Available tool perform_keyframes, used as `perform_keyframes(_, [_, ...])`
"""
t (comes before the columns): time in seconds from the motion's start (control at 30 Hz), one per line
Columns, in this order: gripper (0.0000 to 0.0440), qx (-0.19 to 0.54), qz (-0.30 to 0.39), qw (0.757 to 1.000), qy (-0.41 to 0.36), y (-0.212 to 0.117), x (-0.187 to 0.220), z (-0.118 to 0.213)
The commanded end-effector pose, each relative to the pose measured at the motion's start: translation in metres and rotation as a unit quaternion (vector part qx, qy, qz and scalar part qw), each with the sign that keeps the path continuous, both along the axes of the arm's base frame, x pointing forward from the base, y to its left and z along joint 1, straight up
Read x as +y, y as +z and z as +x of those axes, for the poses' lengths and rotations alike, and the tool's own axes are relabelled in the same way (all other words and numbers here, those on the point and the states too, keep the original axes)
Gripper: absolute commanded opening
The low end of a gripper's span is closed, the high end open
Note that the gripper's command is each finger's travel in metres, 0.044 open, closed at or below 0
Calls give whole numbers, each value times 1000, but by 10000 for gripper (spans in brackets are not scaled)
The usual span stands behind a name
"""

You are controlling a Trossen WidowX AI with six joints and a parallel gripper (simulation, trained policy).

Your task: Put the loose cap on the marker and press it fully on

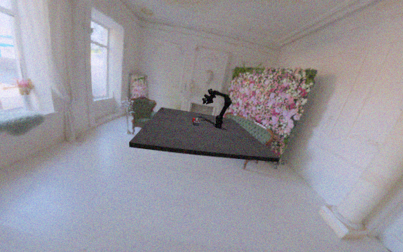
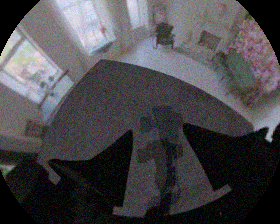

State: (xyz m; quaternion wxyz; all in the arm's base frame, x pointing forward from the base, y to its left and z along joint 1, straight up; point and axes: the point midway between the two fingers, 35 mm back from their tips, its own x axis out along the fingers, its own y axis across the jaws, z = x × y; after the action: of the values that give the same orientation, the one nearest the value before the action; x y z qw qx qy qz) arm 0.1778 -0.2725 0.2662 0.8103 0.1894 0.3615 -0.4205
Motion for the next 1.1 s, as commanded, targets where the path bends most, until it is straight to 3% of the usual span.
perform_keyframes(0.0, [317, 11, 16, 1000, 2, -9, -1, 7])
perform_keyframes(1.07, [318, 89, 114, 989, 24, -67, 11, 68])
